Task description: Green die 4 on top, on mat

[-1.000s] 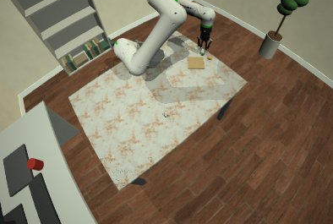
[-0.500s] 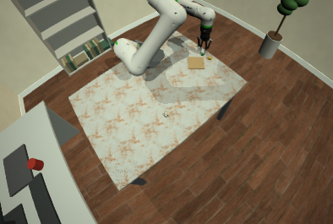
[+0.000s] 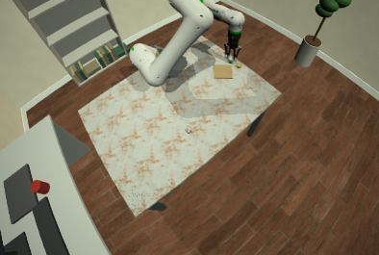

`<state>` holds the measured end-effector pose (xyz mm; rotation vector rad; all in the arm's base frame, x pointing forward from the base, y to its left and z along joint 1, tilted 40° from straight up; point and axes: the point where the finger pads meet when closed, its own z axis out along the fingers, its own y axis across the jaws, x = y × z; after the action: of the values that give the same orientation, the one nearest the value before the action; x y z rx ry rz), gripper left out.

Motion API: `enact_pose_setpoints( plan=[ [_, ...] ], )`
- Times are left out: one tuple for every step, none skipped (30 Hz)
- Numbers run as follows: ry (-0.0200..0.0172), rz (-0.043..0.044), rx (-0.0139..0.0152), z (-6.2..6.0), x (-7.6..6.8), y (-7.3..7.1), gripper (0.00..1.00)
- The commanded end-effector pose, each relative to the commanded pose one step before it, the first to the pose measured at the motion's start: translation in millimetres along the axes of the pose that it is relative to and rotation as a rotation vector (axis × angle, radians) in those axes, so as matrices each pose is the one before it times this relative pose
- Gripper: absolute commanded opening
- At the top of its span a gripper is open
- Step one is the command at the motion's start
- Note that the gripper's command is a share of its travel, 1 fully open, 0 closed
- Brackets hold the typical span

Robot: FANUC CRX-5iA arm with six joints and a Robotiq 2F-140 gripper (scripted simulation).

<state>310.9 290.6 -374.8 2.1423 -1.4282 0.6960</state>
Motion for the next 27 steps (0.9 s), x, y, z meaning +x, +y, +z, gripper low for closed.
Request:
enact_pose_setpoints(
  plan=[
    [-0.00040, 0.00001, 0.00046, 0.41, -0.22, -0.21, 0.29],
    [0.00000, 0.00000, 0.00000, 1.44, 0.00, 0.00, 0.29],
    [0.00000, 0.00000, 0.00000, 1.34, 0.00, 0.00, 0.29],
    [0.00000, 0.00000, 0.00000, 1.21, 0.00, 0.00, 0.29],
    [0.00000, 0.00000, 0.00000, 1.05, 0.00, 0.00, 0.29],
    [0.00000, 0.00000, 0.00000, 0.90, 0.00, 0.00, 0.29],
    [0.00000, 0.00000, 0.00000, 0.74, 0.00, 0.00, 0.29],
    [0.00000, 0.00000, 0.00000, 0.57, 0.00, 0.00, 0.29],
    [0.00000, 0.00000, 0.00000, 0.42, 0.00, 0.00, 0.29],
    [0.00000, 0.00000, 0.00000, 0.27, 0.00, 0.00, 0.29],
    [0.00000, 0.00000, 0.00000, 0.15, 0.00, 0.00, 0.29],
    [0.00000, 0.00000, 0.00000, 0.06, 0.00, 0.00, 0.29],
    [0.00000, 0.00000, 0.00000, 0.01, 0.00, 0.00, 0.29],
    [0.00000, 0.00000, 0.00000, 0.00, 0.00, 0.00, 0.29],
    [0.00000, 0.00000, 0.00000, 0.00, 0.00, 0.00, 0.29],
    [0.00000, 0.00000, 0.00000, 0.00, 0.00, 0.00, 0.29],
    [0.00000, 0.00000, 0.00000, 0.00, 0.00, 0.00, 0.29],
    [0.00000, 0.00000, 0.00000, 0.00, 0.00, 0.00, 0.29],
    [0.00000, 0.00000, 0.00000, 0.00, 0.00, 0.00, 0.29],
    [0.00000, 0.00000, 0.00000, 0.00, 0.00, 0.00, 0.29],
    [0.00000, 0.00000, 0.00000, 0.00, 0.00, 0.00, 0.29],
    [0.00000, 0.00000, 0.00000, 0.00, 0.00, 0.00, 0.29],
    [0.00000, 0.00000, 0.00000, 0.00, 0.00, 0.00, 0.29],
    [0.00000, 0.00000, 0.00000, 0.00, 0.00, 0.00, 0.29],
    [0.00000, 0.00000, 0.00000, 0.00, 0.00, 0.00, 0.29],
    [0.00000, 0.00000, 0.00000, 0.00, 0.00, 0.00, 0.29],
    [0.00000, 0.00000, 0.00000, 0.00, 0.00, 0.00, 0.29]
  ],
)
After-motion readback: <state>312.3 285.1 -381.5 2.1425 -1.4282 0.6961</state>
